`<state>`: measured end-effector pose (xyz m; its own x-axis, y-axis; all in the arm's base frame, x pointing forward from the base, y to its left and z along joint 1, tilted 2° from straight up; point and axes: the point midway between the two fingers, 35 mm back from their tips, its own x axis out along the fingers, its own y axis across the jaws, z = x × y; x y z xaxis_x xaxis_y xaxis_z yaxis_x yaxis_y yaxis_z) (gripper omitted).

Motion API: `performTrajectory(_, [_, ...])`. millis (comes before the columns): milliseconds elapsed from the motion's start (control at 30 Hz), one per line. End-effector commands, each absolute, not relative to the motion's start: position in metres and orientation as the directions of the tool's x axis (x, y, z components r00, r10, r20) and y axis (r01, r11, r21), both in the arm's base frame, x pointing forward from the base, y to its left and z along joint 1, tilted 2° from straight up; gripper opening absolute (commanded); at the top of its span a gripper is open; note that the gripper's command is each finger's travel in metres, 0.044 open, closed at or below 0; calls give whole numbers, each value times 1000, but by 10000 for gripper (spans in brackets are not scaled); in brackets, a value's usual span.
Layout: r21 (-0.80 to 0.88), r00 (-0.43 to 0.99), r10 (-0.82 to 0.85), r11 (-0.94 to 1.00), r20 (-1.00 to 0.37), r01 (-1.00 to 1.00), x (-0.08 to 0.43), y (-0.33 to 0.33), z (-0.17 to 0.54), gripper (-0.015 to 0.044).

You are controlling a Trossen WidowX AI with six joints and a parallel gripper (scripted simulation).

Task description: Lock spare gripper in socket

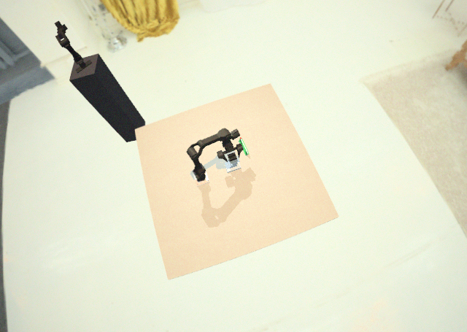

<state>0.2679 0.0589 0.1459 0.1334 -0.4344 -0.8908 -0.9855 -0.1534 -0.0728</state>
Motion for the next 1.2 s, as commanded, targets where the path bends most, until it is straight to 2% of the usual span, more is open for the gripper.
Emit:
performTrajectory(0, [-75,135,-434,-153,-891,-985,268,59,151,440])
performTrajectory(700, [-62,124,-439,-153,-890,-986,263,55,200,440])
performTrajectory(1167, [-144,212,-399,-193,-892,-971,259,51,229,440])
